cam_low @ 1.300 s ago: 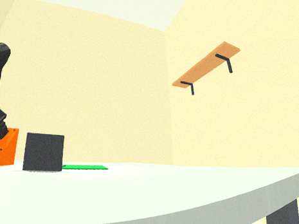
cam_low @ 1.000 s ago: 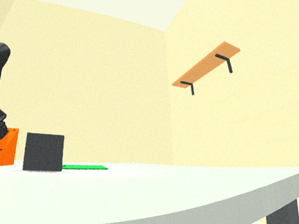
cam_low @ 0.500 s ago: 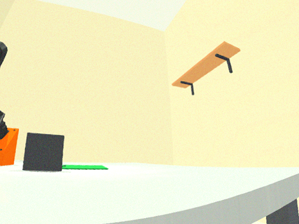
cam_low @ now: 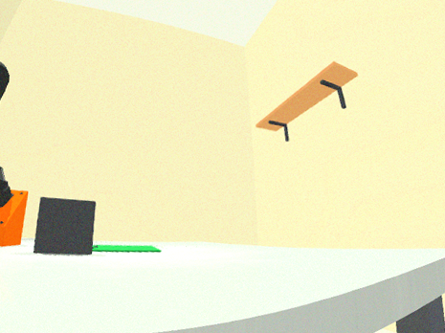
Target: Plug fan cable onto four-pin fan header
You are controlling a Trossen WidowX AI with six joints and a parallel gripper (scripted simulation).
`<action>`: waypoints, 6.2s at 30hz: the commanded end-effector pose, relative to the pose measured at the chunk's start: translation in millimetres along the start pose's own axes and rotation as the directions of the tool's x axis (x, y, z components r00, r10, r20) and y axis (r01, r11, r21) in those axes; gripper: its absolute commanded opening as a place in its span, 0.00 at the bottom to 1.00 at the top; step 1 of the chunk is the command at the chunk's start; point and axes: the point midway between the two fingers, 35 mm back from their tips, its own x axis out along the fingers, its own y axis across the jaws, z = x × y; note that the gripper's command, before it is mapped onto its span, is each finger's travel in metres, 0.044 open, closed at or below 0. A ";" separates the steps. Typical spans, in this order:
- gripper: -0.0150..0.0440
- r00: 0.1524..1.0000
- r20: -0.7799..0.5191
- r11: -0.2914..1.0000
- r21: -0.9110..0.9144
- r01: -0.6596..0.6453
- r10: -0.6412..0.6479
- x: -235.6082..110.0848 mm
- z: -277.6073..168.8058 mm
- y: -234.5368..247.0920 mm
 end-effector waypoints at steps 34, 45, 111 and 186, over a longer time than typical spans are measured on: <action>0.61 0.657 -0.532 0.442 -0.838 -0.319 -0.534 -163.2 -259.4 -176.3; 0.61 0.349 -0.630 0.248 -0.664 -0.705 -0.694 -291.2 -308.7 -222.5; 0.61 0.346 -0.315 0.376 -0.037 0.926 -0.883 -612.7 165.6 -342.6; 0.25 0.343 -0.311 0.371 -0.034 0.928 -0.886 -599.5 162.6 -382.7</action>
